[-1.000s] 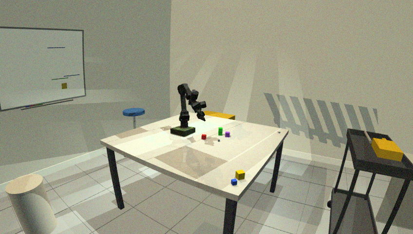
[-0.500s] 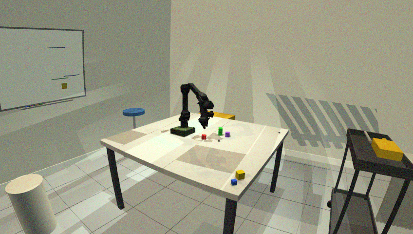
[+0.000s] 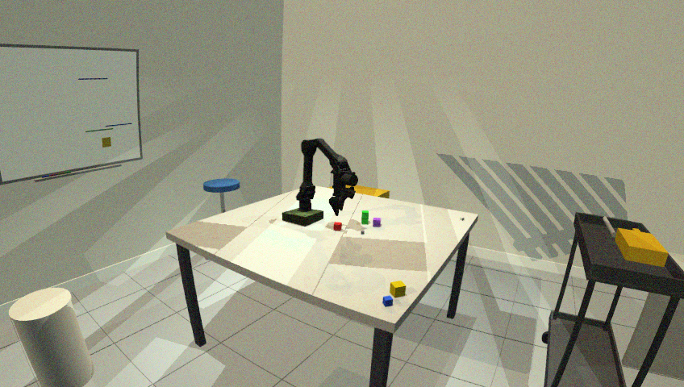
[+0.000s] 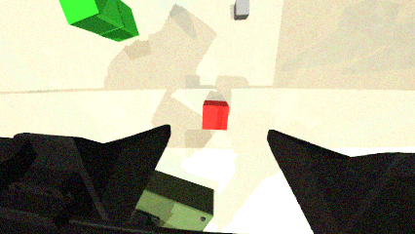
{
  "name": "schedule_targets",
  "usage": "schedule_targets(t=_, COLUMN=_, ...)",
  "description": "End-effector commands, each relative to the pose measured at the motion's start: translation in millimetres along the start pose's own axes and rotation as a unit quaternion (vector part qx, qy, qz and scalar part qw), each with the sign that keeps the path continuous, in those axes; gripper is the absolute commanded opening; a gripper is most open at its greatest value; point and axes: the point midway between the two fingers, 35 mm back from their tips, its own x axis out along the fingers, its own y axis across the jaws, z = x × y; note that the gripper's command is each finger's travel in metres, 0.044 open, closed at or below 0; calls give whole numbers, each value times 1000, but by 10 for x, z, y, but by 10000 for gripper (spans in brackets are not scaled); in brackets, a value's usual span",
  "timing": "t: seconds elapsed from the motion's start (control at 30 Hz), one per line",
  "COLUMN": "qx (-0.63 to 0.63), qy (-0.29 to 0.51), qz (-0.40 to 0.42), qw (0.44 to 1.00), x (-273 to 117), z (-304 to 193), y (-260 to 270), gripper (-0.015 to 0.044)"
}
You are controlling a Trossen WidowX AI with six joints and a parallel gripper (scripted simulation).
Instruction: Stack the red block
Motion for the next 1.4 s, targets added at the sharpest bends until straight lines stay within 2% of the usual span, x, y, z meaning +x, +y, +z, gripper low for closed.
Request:
schedule_targets(t=0.0, qx=3, qy=9, qz=3, qw=1000, x=225, z=-34, y=17, gripper=440)
schedule_targets(t=0.1, qx=3, qy=9, qz=4, qw=1000, x=384, z=-53, y=21, gripper=440)
schedule_targets(t=1.37, qx=3, qy=9, qz=4, qw=1000, x=817, z=-78, y=23, gripper=440)
